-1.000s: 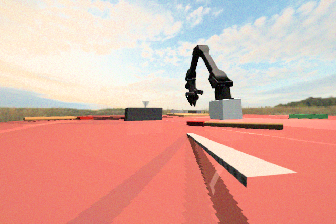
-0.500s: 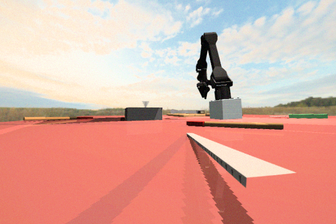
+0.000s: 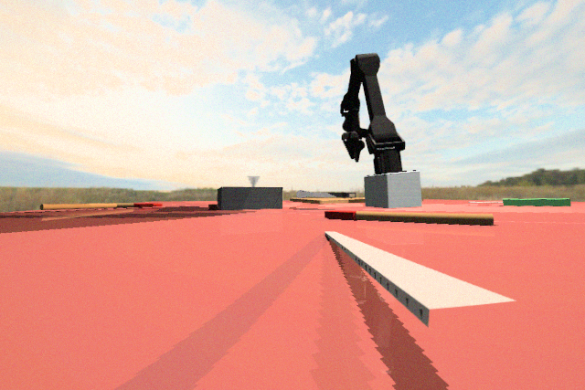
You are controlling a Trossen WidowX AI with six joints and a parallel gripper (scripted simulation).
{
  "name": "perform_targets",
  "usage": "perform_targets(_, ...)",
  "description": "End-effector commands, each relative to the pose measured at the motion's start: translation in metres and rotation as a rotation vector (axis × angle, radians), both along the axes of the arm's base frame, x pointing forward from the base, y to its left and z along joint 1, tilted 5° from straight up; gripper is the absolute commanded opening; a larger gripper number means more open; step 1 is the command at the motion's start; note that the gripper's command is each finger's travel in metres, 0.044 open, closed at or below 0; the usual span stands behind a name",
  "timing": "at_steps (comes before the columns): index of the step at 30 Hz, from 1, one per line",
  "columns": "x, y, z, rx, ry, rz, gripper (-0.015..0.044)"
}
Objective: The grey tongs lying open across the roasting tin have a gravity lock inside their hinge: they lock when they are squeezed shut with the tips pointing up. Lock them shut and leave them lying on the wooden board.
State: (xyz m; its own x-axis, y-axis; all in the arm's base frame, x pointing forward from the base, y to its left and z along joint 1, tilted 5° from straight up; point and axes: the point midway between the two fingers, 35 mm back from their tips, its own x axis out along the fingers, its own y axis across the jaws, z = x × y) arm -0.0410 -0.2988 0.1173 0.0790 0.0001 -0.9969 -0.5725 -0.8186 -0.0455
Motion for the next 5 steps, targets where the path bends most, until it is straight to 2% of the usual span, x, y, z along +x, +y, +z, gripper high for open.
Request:
perform_targets(1,-0.0002,0.0,0.0031,-0.005,0.001,0.005,0.044)
perform_targets(5,-0.0002,0.0,0.0031,-0.005,0.001,0.005,0.044)
